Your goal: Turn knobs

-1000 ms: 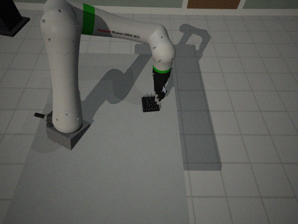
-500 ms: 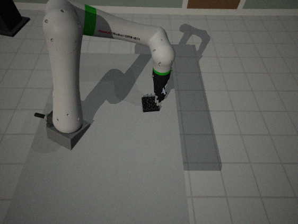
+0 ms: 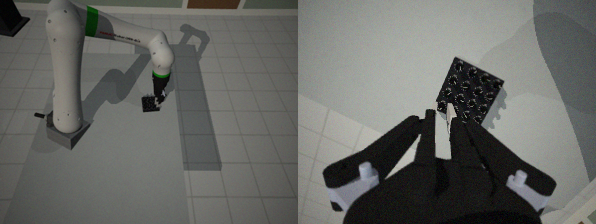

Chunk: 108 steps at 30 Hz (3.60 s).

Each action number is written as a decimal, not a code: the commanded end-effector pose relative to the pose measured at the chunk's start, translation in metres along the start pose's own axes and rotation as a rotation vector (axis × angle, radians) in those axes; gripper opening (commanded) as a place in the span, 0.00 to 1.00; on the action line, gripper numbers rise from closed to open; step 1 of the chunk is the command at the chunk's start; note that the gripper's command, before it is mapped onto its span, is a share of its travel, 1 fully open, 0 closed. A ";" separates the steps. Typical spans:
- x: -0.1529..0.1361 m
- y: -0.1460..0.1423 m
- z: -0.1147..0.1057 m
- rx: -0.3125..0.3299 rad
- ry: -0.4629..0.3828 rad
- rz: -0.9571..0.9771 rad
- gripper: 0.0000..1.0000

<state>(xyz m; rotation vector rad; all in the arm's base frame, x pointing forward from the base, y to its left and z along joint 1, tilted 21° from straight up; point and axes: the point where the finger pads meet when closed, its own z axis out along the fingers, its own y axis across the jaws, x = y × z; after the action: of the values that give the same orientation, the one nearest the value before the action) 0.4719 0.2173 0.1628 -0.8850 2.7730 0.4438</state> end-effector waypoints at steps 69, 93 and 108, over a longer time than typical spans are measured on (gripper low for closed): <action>0.000 0.000 0.015 0.000 0.000 0.000 0.12; 0.000 0.000 0.023 0.000 0.000 0.000 0.12; 0.000 0.000 0.023 0.000 0.000 0.000 0.12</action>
<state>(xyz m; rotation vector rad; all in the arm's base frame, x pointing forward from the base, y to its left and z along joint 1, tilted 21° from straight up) 0.4741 0.2251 0.1414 -0.8849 2.7730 0.4438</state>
